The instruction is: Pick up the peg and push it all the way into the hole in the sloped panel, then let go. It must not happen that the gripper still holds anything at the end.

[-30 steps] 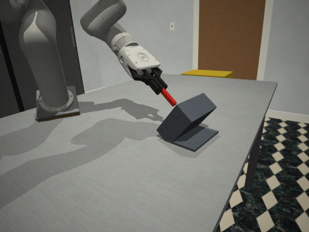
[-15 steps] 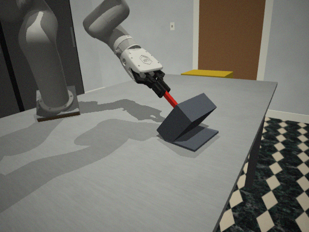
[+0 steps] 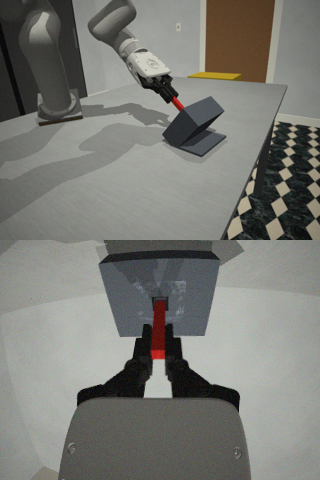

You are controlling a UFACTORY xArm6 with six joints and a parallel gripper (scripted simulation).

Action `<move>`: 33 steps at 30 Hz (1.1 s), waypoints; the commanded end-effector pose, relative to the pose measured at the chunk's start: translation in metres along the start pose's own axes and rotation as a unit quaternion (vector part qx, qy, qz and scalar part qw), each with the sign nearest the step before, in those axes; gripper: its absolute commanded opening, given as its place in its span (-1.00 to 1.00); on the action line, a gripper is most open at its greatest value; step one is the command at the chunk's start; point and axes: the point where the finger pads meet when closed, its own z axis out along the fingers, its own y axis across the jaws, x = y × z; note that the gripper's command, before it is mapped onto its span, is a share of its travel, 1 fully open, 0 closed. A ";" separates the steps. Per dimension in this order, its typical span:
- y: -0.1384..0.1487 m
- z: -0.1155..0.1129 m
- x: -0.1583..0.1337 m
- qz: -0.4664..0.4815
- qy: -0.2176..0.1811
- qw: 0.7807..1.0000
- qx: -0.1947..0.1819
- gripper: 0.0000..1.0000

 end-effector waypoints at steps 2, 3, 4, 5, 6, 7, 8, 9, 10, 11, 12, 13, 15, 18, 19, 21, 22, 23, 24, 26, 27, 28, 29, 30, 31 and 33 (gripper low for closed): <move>0.001 0.002 -0.001 0.001 -0.001 1.000 0.000 -1.00; 0.001 0.002 -0.001 0.001 -0.001 1.000 0.000 -1.00; 0.001 0.003 -0.001 0.001 -0.001 1.000 0.000 -1.00; 0.001 0.003 -0.001 0.001 -0.001 1.000 0.000 -1.00; 0.001 0.004 -0.001 0.001 -0.001 1.000 0.000 -1.00; 0.001 0.005 -0.001 0.001 -0.001 1.000 0.000 -1.00; 0.001 0.005 -0.001 0.001 -0.001 1.000 0.000 -1.00; 0.001 0.006 -0.001 0.001 -0.001 1.000 0.000 -1.00; 0.001 0.006 -0.001 0.001 -0.001 1.000 0.000 -1.00; 0.001 0.007 -0.001 0.001 -0.001 1.000 0.000 -1.00; 0.001 0.008 -0.001 0.001 -0.001 1.000 0.000 -1.00; 0.001 0.008 -0.001 0.001 -0.001 1.000 0.000 -1.00; 0.001 0.010 -0.001 0.001 -0.001 1.000 0.000 -1.00; 0.001 0.011 -0.001 0.001 -0.001 1.000 0.000 -1.00; 0.001 0.011 -0.001 0.001 -0.001 1.000 0.000 -1.00; 0.001 0.012 -0.001 0.001 -0.001 1.000 0.000 -1.00; 0.001 0.013 -0.001 0.001 -0.001 1.000 0.000 -1.00; 0.001 0.013 -0.001 0.001 -0.001 1.000 0.000 -1.00; 0.001 0.014 -0.001 0.001 -0.001 1.000 0.000 -1.00; 0.001 0.015 -0.001 0.001 -0.001 1.000 0.000 -1.00; 0.001 0.016 -0.001 0.001 -0.001 1.000 0.000 -1.00; 0.001 0.016 -0.001 0.001 -0.001 1.000 0.000 -1.00; 0.001 0.017 -0.001 0.001 -0.001 1.000 0.000 -1.00; 0.001 0.018 -0.001 0.001 -0.001 1.000 0.000 -1.00; 0.001 0.018 -0.001 0.001 -0.001 1.000 0.000 -1.00; 0.001 0.020 -0.001 0.001 -0.001 1.000 0.000 -1.00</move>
